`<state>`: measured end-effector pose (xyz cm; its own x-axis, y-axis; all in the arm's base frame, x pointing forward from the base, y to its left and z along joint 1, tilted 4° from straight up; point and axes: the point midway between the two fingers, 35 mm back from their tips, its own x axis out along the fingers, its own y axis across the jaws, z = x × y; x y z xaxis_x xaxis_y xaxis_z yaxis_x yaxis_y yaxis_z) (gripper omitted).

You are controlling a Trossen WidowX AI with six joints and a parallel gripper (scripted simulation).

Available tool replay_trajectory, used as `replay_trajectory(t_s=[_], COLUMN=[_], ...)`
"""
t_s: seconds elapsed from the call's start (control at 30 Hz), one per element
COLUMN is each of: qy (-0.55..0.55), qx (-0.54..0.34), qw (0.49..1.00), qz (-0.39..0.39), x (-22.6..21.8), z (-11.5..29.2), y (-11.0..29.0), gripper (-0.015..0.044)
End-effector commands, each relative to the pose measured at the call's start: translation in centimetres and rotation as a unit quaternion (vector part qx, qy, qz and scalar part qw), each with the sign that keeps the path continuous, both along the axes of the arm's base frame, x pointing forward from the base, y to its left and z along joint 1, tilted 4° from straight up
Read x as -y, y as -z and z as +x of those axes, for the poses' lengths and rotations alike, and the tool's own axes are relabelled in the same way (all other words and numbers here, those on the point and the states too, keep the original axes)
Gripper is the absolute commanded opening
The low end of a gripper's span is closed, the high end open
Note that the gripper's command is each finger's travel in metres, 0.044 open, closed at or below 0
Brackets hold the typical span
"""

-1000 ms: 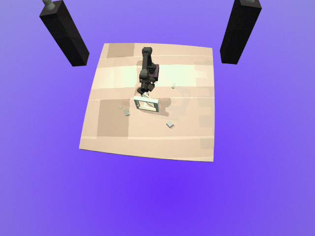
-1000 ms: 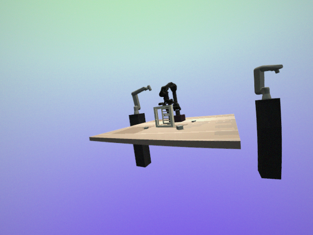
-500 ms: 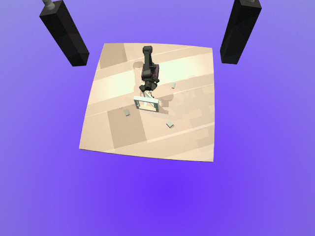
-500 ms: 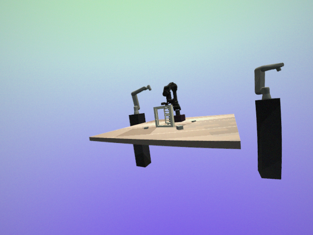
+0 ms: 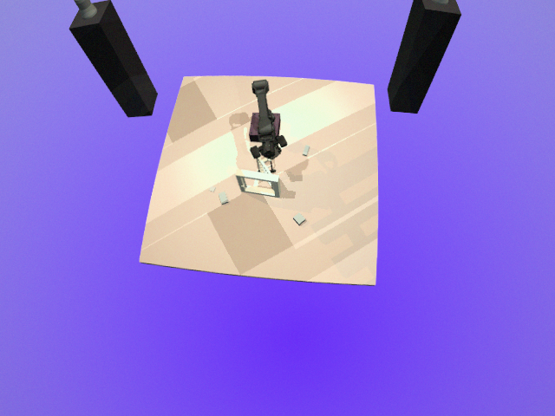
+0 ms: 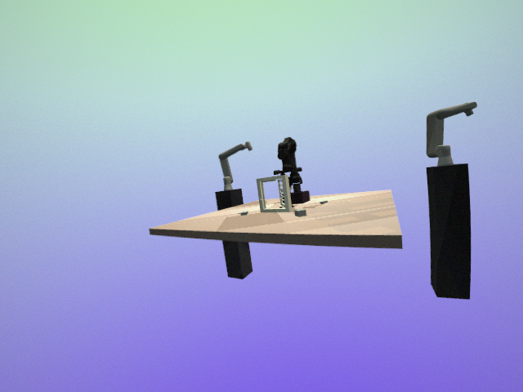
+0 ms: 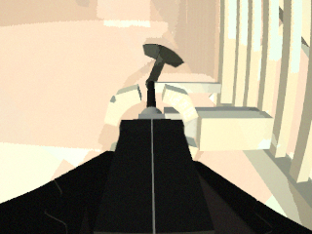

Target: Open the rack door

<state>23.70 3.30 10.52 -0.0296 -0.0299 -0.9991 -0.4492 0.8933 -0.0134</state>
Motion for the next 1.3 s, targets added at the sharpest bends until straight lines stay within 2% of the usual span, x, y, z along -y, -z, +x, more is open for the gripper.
replay_trajectory(t_s=[0.0, 1.27], qy=[0.031, 0.288], qx=[0.004, 0.011], qw=[1.0, 0.957], qz=[-0.002, -0.005], x=[-0.4, -8.0], z=[0.0, 0.4], y=[0.0, 0.2], gripper=[0.0021, 0.0021])
